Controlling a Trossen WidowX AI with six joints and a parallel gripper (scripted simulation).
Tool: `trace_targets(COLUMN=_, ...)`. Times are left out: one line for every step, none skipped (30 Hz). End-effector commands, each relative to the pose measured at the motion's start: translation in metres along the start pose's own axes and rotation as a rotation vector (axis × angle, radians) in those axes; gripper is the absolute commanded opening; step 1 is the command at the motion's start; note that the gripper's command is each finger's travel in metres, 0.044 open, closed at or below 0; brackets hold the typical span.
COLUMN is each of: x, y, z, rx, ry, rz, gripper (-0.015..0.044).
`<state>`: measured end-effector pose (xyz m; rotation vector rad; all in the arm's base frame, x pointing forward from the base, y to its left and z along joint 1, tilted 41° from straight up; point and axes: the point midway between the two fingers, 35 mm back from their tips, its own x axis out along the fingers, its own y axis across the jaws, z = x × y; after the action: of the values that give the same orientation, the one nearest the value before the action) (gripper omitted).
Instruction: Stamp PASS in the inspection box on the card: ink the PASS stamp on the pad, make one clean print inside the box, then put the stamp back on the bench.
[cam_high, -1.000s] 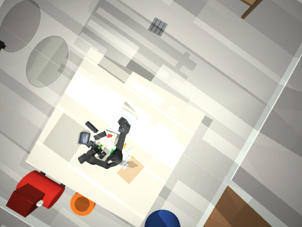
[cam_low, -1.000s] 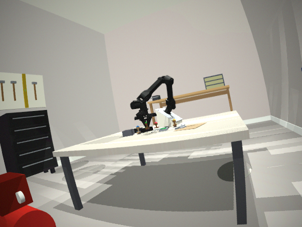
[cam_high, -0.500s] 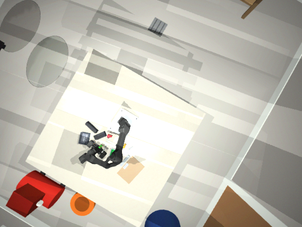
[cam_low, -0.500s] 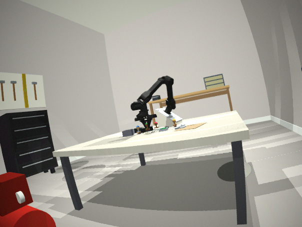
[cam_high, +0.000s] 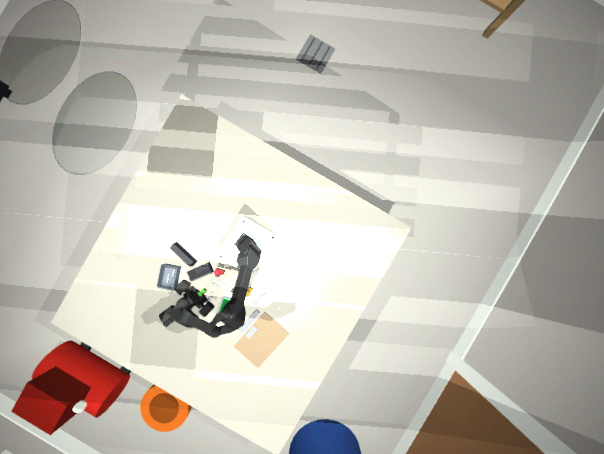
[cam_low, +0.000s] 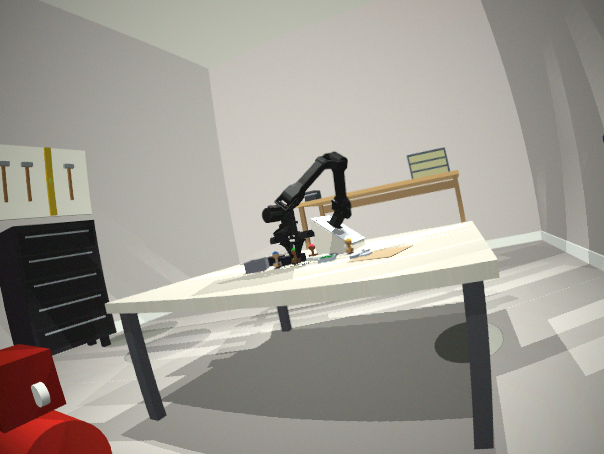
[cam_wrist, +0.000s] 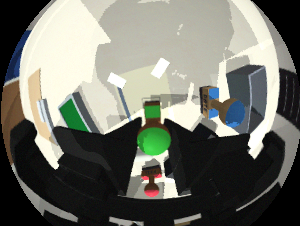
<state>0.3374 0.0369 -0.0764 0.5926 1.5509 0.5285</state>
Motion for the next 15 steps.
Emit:
trace_targets(x=0.0013, y=0.0007, z=-0.0007, rx=0.003, ry=0.002, rz=0.003, gripper=0.0000)
trace_targets(x=0.0013, y=0.0007, z=-0.0007, rx=0.003, ry=0.002, rz=0.003, gripper=0.0000)
trace_targets(x=0.0013, y=0.0007, z=-0.0007, rx=0.003, ry=0.002, rz=0.003, gripper=0.0000)
trace_targets(x=0.0016, y=0.0007, z=-0.0007, rx=0.003, ry=0.002, rz=0.003, gripper=0.0000)
trace_targets(x=0.0019, y=0.0007, z=-0.0007, rx=0.003, ry=0.002, rz=0.003, gripper=0.0000)
trace_targets(x=0.0022, y=0.0007, z=-0.0007, rx=0.003, ry=0.002, rz=0.003, gripper=0.0000)
trace_targets(x=0.0024, y=0.0007, z=-0.0007, rx=0.003, ry=0.002, rz=0.003, gripper=0.0000)
trace_targets(x=0.0024, y=0.0007, z=-0.0007, rx=0.003, ry=0.002, rz=0.003, gripper=0.0000)
trace_targets(x=0.0026, y=0.0007, z=-0.0007, rx=0.003, ry=0.002, rz=0.003, gripper=0.0000)
trace_targets(x=0.0029, y=0.0007, z=-0.0007, rx=0.003, ry=0.002, rz=0.003, gripper=0.0000)
trace_targets(x=0.0032, y=0.0007, z=-0.0007, rx=0.003, ry=0.002, rz=0.003, gripper=0.0000)
trace_targets(x=0.0034, y=0.0007, z=-0.0007, rx=0.003, ry=0.002, rz=0.003, gripper=0.0000)
trace_targets(x=0.0034, y=0.0007, z=-0.0007, rx=0.003, ry=0.002, rz=0.003, gripper=0.0000)
trace_targets(x=0.0036, y=0.0007, z=-0.0008, rx=0.003, ry=0.002, rz=0.003, gripper=0.0000)
trace_targets(x=0.0039, y=0.0007, z=-0.0008, rx=0.003, ry=0.002, rz=0.003, gripper=0.0000)
